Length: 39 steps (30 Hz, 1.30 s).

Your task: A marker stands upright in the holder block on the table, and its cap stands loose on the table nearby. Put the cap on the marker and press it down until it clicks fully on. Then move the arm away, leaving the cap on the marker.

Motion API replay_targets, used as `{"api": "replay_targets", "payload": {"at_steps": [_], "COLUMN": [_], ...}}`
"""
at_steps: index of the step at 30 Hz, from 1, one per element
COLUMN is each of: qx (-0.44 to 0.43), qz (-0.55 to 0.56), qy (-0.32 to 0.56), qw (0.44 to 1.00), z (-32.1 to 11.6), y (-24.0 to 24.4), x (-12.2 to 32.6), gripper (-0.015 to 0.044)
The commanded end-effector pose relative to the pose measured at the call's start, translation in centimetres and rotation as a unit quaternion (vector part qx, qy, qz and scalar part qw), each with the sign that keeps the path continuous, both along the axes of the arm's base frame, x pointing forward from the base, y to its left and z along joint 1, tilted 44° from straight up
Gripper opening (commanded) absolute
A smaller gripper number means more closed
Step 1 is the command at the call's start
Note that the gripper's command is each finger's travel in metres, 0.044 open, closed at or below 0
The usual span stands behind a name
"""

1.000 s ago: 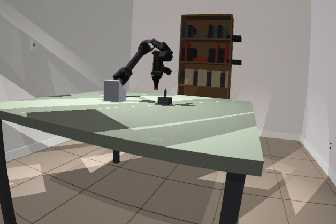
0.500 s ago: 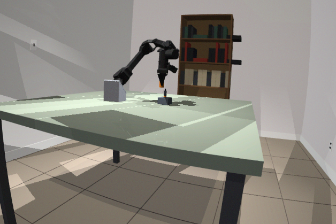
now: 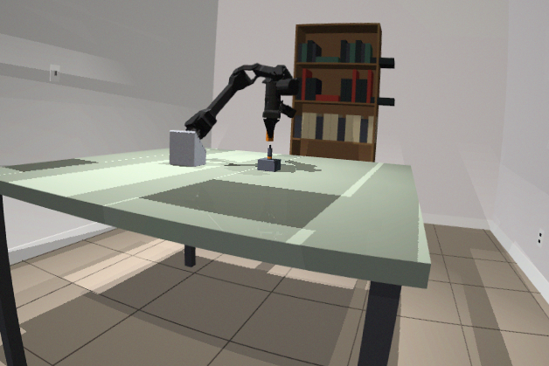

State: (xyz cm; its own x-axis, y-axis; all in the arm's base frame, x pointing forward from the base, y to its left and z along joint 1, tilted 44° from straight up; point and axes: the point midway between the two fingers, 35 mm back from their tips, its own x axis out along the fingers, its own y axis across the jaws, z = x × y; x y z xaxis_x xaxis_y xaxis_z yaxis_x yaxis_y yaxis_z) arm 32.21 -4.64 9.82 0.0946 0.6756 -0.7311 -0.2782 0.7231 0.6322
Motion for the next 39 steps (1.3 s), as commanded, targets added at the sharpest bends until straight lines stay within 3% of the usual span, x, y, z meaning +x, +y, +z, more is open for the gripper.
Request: {"api": "replay_targets", "payload": {"at_steps": [1, 39], "qx": [0.001, 0.002], "qz": [-0.003, -0.003], "qy": [-0.002, -0.003], "qw": [1.0, 1.0], "z": [0.0, -3.7], "y": [0.2, 3.6], "x": [0.3, 0.8], "gripper": [0.0, 0.0]}}
